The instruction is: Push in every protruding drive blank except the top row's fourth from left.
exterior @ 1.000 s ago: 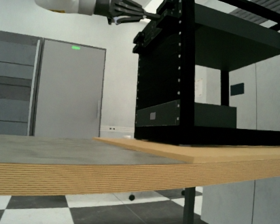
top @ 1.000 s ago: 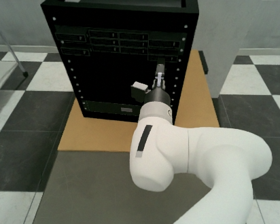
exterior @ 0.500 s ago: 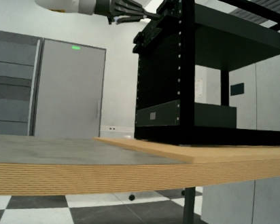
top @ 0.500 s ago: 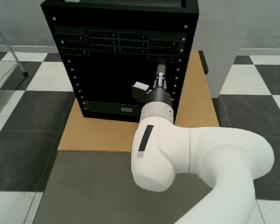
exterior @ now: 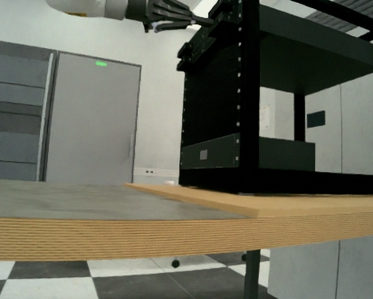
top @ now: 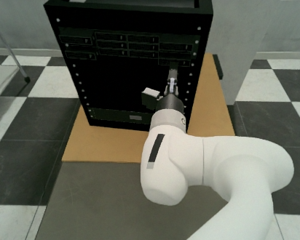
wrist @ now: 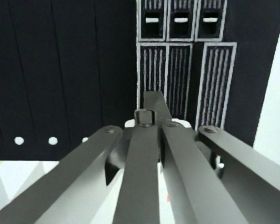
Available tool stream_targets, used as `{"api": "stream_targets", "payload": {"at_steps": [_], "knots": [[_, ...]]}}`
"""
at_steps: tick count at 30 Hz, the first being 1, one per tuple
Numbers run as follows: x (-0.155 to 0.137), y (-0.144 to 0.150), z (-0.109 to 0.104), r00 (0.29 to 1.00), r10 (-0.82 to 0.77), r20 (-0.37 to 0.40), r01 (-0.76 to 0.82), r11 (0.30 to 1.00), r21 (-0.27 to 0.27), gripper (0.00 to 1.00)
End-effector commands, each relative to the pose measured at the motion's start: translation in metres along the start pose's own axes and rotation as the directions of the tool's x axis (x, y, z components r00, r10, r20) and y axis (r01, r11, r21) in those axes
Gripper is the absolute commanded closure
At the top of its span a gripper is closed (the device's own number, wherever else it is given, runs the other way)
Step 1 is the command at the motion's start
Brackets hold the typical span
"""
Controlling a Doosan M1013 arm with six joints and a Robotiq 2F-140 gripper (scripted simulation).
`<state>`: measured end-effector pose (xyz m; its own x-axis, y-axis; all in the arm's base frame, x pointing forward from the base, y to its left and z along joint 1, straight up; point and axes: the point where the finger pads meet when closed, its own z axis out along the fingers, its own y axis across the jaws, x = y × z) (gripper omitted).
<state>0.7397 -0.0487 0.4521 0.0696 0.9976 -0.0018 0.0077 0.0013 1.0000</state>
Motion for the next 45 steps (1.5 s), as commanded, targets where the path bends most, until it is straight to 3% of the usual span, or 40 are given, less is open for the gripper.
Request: {"api": "stream_targets", "payload": {"at_steps": [1, 45], "knots": [[-0.003, 0.004, 0.003, 1.000, 0.002, 0.002, -0.002, 1.000, -0.007, 0.90], [-0.003, 0.004, 0.014, 1.000, 0.002, 0.002, -0.002, 1.000, -0.007, 0.90]]}}
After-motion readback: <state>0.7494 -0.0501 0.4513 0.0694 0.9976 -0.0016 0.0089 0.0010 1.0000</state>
